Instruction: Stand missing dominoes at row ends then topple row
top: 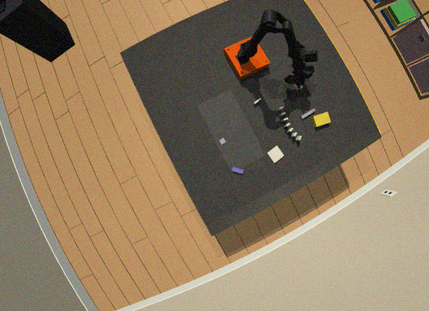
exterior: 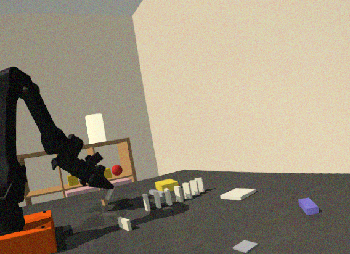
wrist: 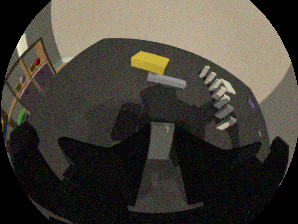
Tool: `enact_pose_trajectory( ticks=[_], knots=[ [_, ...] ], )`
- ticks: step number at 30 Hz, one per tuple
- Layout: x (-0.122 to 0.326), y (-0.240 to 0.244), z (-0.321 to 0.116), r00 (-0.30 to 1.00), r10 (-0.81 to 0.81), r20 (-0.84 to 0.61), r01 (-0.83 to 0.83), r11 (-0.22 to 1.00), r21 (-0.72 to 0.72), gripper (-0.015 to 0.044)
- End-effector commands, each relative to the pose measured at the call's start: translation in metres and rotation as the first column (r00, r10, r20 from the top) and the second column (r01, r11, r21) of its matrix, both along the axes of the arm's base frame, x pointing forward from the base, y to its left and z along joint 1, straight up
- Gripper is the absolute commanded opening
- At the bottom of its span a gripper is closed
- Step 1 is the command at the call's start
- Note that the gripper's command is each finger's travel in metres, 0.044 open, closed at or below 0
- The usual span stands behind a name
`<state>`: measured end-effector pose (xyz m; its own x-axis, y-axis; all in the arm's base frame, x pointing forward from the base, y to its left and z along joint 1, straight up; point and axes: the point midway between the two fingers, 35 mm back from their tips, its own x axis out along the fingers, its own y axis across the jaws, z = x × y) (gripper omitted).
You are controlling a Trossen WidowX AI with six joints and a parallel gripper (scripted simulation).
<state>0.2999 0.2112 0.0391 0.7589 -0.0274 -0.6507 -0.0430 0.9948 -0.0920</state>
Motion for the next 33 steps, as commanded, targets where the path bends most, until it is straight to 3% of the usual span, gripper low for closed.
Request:
enact_pose_trajectory(
  ticks=[1,33],
  knots=[
    [-0.005,-0.001,-0.006,0.998,0.006,0.06,-0.004,1.0,-0.024,0.0107],
    [-0.065,-0.04,0.024,0.835,-0.128,0.536,0.105,0.992,0.075,0.0107]
  ],
)
